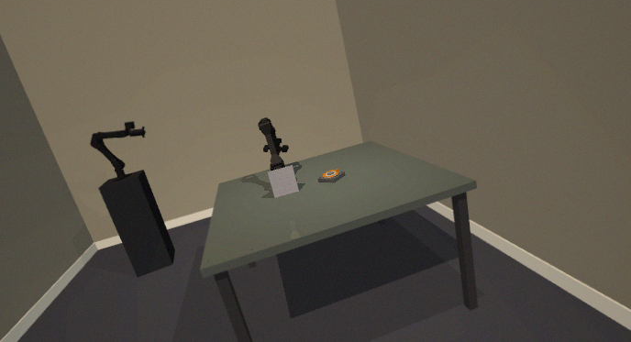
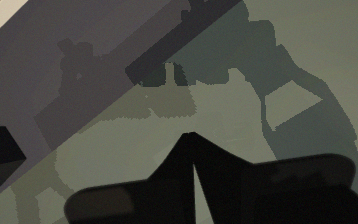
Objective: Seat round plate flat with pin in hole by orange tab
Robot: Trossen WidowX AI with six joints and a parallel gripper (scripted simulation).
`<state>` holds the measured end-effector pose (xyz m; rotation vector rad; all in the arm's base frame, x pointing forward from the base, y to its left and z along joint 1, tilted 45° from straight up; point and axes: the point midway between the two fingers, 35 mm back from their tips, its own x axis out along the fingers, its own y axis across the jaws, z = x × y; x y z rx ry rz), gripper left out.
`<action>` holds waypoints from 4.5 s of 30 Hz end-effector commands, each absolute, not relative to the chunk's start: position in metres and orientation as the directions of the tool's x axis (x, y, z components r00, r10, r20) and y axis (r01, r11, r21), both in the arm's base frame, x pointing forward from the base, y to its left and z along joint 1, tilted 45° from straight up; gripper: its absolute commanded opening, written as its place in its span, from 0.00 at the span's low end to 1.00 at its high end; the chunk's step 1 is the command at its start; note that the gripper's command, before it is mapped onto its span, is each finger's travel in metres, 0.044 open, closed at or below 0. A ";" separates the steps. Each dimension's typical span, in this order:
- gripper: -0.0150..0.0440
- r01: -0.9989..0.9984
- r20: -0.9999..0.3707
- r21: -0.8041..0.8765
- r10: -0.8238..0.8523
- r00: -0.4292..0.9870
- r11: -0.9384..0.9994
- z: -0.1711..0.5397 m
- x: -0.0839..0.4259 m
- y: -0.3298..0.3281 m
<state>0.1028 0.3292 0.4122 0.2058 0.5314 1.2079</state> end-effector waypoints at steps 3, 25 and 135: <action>0.25 -0.803 -0.381 0.316 0.843 0.380 0.505 0.379 0.181 0.317; 0.25 -0.389 -0.795 0.279 0.439 0.420 0.878 0.205 0.388 0.118; 0.25 0.114 -0.710 0.703 0.682 0.173 0.702 0.027 0.342 -0.088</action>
